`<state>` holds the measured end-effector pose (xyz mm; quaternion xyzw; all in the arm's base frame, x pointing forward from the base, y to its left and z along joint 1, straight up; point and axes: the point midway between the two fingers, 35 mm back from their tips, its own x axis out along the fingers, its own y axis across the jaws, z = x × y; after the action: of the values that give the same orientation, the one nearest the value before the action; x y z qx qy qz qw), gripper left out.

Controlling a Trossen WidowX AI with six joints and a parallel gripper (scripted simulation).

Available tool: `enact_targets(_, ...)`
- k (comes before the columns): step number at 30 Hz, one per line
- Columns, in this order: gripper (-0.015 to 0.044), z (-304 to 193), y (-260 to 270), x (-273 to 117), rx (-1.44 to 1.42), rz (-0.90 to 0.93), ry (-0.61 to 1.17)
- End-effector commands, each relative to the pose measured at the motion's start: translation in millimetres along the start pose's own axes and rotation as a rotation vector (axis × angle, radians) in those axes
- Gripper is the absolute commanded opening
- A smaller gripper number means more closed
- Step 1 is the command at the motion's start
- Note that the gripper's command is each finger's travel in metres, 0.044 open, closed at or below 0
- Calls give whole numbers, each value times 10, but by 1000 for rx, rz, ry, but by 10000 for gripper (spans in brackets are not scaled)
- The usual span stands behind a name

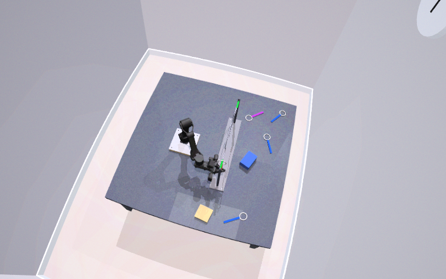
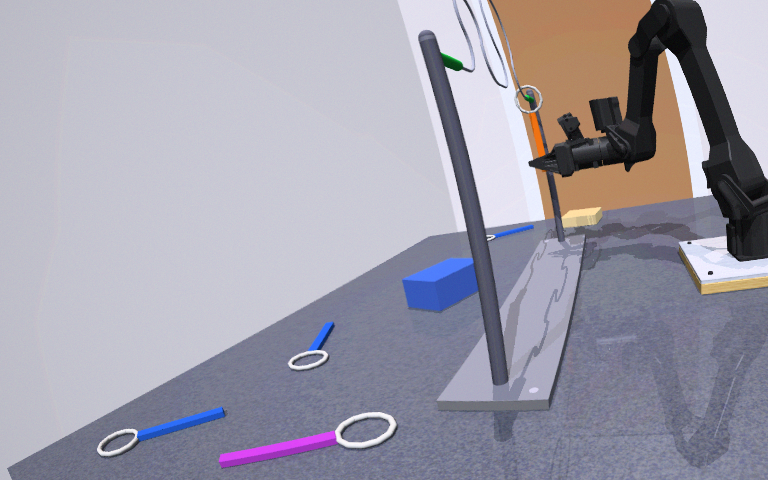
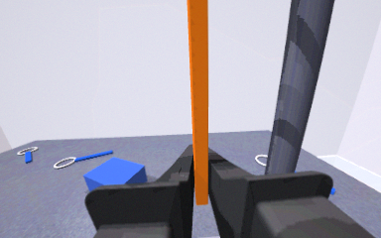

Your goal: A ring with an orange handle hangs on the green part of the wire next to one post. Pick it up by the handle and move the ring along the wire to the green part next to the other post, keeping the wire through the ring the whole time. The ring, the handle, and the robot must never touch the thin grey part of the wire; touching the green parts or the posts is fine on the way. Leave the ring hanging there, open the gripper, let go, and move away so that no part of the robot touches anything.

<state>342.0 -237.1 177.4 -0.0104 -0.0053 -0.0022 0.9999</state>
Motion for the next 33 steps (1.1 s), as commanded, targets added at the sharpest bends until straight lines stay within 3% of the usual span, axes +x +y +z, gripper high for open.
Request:
enact_targets(1,-150,24,29,-3,-1,-2,-3)
enact_targets(33,-150,25,413,-1,54,-2,3)
